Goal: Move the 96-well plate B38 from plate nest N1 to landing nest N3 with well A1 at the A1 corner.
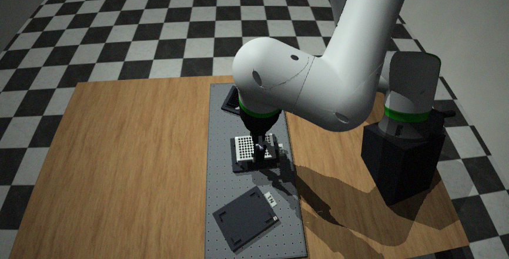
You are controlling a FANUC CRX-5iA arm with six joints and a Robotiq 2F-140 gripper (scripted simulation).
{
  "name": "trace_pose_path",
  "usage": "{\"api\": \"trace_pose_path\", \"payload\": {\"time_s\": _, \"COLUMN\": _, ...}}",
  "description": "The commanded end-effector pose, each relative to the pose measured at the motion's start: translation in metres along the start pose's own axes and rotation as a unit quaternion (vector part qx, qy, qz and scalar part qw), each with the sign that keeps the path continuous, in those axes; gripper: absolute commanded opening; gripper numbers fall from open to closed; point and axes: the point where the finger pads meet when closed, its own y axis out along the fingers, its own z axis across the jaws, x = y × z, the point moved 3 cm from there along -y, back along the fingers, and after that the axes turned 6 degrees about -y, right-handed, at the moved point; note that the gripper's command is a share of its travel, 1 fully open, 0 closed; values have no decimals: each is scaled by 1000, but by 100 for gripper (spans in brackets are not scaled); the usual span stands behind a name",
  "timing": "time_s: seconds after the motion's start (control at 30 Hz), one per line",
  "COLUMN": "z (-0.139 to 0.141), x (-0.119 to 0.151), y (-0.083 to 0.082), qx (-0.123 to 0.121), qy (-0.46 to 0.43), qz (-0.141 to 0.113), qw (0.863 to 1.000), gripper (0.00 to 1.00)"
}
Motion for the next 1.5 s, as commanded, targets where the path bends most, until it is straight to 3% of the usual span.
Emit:
{"api": "trace_pose_path", "payload": {"time_s": 0.0, "z": 0, "x": 0, "y": 7, "qx": 0, "qy": 0, "qz": 0, "qw": 1000, "gripper": 0}}
{"api": "trace_pose_path", "payload": {"time_s": 0.4, "z": 0, "x": 0, "y": 18, "qx": 0, "qy": 0, "qz": 0, "qw": 1000, "gripper": 0}}
{"api": "trace_pose_path", "payload": {"time_s": 1.47, "z": 0, "x": 0, "y": 19, "qx": 0, "qy": 0, "qz": 0, "qw": 1000, "gripper": 0}}
